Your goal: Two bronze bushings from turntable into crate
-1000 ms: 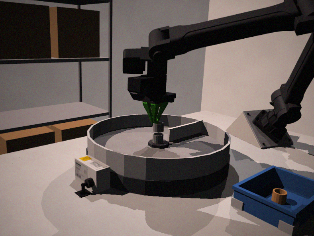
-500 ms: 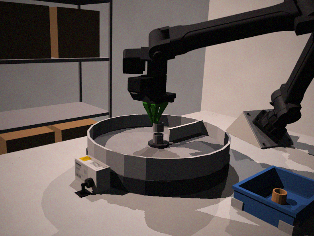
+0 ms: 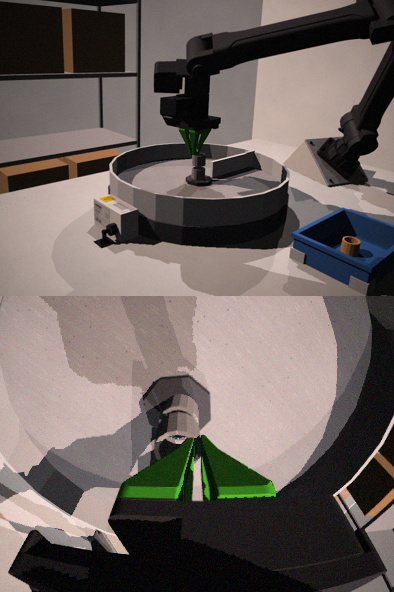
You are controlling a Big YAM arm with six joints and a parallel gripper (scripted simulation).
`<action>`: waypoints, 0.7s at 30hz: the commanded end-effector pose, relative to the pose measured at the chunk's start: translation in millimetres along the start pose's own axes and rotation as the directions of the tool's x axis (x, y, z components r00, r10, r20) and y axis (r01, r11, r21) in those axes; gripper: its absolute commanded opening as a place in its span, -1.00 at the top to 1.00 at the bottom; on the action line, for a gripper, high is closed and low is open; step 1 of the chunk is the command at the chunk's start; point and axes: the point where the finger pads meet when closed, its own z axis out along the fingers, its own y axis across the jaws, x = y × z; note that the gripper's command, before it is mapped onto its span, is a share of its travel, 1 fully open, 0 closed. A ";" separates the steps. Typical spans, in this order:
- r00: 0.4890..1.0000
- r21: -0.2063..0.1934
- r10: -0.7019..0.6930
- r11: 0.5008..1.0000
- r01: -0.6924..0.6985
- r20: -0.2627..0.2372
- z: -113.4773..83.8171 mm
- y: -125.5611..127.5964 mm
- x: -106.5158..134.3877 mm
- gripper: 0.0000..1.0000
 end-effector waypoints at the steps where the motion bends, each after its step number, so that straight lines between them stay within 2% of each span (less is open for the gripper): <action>1: 1.000 0.017 -0.004 1.000 0.004 0.017 -7.4 4.5 -4.3 1.00; 21: 1.000 0.019 0.000 1.000 0.000 0.020 -9.4 2.7 -2.9 1.00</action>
